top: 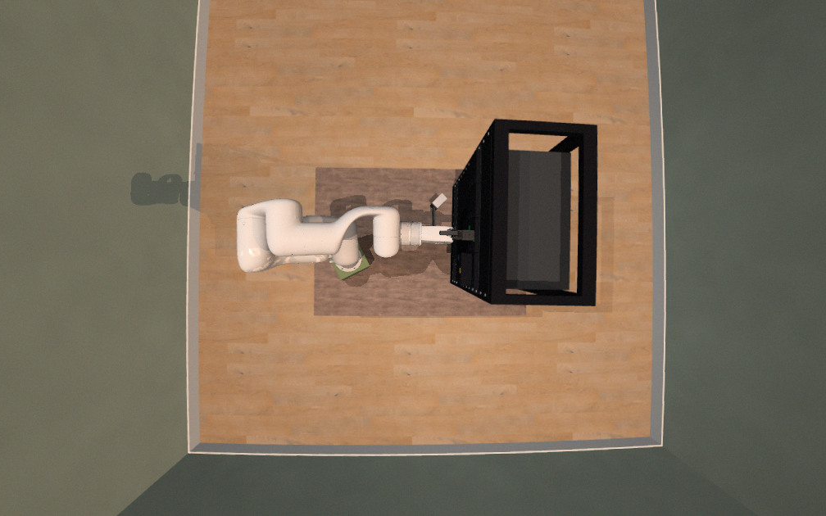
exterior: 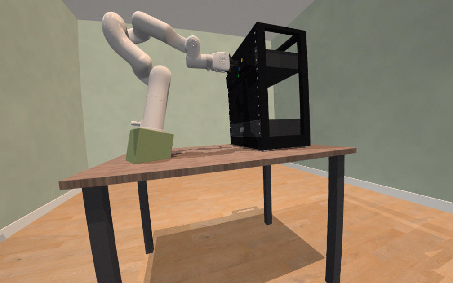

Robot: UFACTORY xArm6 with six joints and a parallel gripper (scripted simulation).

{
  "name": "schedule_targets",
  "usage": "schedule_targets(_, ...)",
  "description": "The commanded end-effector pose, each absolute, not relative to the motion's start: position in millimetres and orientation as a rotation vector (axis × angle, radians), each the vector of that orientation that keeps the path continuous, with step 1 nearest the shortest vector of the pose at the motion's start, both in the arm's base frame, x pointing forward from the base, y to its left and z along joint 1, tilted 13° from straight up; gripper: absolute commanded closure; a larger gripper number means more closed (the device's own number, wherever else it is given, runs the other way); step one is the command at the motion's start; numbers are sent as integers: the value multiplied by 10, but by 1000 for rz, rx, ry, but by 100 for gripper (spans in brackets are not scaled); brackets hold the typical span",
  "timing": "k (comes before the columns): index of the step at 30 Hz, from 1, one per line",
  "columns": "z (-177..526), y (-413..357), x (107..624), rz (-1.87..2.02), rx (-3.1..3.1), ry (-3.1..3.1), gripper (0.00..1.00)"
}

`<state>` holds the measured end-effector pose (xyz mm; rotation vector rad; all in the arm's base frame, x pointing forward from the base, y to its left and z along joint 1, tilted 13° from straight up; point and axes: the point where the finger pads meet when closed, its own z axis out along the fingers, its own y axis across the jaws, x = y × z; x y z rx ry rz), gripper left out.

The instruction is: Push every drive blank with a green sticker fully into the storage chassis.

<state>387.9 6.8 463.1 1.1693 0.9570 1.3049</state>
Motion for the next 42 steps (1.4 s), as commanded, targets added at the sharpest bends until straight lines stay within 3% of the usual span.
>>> schedule_targets(1,4654,66,3881,1307,1166,953,100)
schedule_targets(10,4634,75,3782,1307,1166,953,100)
schedule_targets(22,4507,135,3144,1307,1166,953,100)
schedule_targets(42,4437,165,2807,1307,1166,953,100)
